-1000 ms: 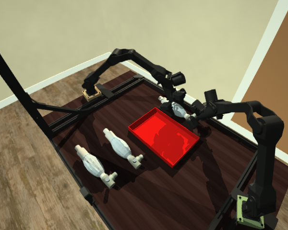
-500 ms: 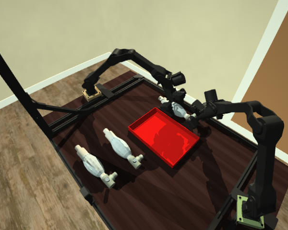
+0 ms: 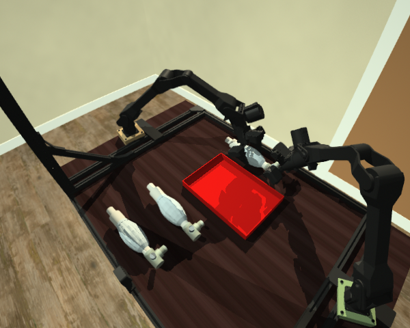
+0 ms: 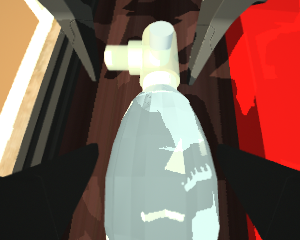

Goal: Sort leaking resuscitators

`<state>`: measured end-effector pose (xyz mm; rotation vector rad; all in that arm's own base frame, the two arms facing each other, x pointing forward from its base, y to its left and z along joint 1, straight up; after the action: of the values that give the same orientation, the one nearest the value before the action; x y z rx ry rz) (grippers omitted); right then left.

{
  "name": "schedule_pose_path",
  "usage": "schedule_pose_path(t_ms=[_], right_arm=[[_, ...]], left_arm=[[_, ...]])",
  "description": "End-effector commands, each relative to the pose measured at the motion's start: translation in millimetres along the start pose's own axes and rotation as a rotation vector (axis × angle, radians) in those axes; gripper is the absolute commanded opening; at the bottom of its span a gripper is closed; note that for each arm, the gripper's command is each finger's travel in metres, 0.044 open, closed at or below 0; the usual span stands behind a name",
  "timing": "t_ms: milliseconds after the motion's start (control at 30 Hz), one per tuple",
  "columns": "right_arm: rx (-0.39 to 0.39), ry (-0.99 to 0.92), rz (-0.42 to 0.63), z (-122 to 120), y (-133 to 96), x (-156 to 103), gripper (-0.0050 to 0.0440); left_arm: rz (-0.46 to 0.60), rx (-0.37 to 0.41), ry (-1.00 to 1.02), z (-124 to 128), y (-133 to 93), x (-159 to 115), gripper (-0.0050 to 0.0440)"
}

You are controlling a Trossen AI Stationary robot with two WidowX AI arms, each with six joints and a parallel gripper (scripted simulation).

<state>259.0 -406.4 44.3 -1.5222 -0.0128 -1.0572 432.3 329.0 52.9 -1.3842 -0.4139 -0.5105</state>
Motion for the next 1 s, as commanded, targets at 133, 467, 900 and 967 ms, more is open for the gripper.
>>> schedule_pose_path(t_ms=[133, 467, 900, 967], right_arm=[[0.000, -0.003, 0.000, 0.1, 0.6, -0.1, 0.0440], [0.000, -0.003, -0.001, -0.1, -0.2, 0.5, 0.0440], [0.000, -0.001, 0.000, 10.0, -55.5, 42.5, 0.0440], [0.000, -0.001, 0.000, 11.9, -66.7, 51.3, 0.0440]], left_arm=[[-0.001, 0.001, 0.004, -0.1, -0.4, 0.6, 0.0440], [-0.002, 0.002, 0.003, 0.4, -0.7, 0.6, 0.0440], [-0.001, 0.000, 0.001, -0.1, -0.2, 0.3, 0.0440], [-0.001, 0.000, 0.001, -0.1, -0.2, 0.3, 0.0440]])
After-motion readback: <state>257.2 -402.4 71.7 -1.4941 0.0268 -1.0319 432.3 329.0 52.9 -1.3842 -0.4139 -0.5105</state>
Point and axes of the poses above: on each arm, the point midway between the two fingers, 35 mm back from their tips, its own y axis out along the fingers, its own z axis across the jaws, x = y × z, the point moved 5 cm from there along -y, back along the fingers, and after that the axes turned 14 degrees about y, right-handed, at the moved point
